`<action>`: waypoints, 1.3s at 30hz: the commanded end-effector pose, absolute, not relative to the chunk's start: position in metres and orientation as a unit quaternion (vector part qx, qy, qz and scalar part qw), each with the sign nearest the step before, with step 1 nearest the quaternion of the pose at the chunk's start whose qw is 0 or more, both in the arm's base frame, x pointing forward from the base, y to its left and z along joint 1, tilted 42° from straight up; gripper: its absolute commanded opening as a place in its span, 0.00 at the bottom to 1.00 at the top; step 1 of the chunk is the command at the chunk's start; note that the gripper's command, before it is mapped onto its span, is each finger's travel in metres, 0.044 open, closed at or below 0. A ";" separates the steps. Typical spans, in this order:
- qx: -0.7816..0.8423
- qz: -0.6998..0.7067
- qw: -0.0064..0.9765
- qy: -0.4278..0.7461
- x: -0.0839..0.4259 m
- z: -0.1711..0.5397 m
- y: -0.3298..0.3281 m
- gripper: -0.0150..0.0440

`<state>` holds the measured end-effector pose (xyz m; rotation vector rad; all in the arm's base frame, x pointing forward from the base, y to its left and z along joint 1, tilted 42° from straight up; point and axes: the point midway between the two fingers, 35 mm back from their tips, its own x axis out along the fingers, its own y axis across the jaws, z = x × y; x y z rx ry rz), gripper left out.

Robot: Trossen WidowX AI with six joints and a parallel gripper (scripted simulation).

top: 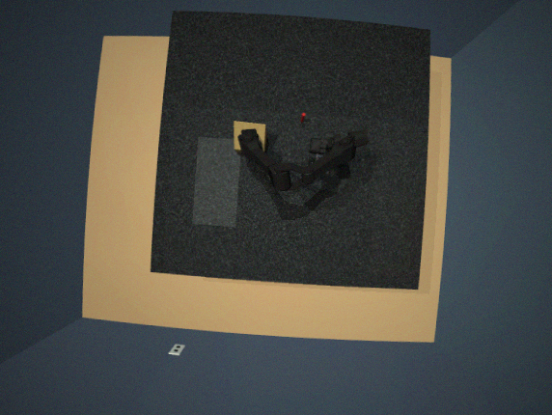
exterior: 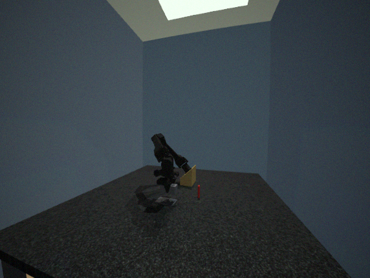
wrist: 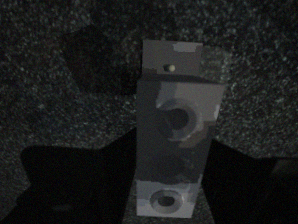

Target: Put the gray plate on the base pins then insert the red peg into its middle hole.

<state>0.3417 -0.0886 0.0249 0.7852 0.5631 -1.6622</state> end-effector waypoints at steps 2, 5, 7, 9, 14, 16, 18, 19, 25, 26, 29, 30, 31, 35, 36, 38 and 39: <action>0.332 -0.712 0.572 0.236 0.333 0.027 -0.104 0.25; 0.332 -0.713 0.572 0.234 0.329 0.028 -0.110 0.25; 0.332 -0.713 0.571 0.234 0.328 0.028 -0.111 0.25; 0.332 -0.713 0.571 0.234 0.328 0.028 -0.111 0.25; 0.332 -0.713 0.571 0.234 0.328 0.028 -0.111 0.25; 0.332 -0.713 0.571 0.234 0.328 0.028 -0.111 0.25; 0.332 -0.713 0.571 0.234 0.328 0.028 -0.111 0.25; 0.332 -0.713 0.571 0.234 0.328 0.028 -0.111 0.25; 0.332 -0.713 0.571 0.234 0.328 0.028 -0.111 0.25; 0.332 -0.713 0.571 0.234 0.328 0.028 -0.111 0.25; 0.332 -0.713 0.571 0.233 0.329 0.029 -0.112 0.25; 0.332 -0.713 0.571 0.233 0.329 0.028 -0.112 0.25; 0.332 -0.713 0.571 0.233 0.328 0.028 -0.112 0.25; 0.332 -0.713 0.572 0.233 0.328 0.022 -0.118 0.25; 0.332 -0.713 0.572 0.233 0.327 0.020 -0.119 0.25; 0.332 -0.713 0.572 0.233 0.327 0.017 -0.122 0.25; 0.332 -0.713 0.572 0.233 0.327 0.017 -0.122 0.25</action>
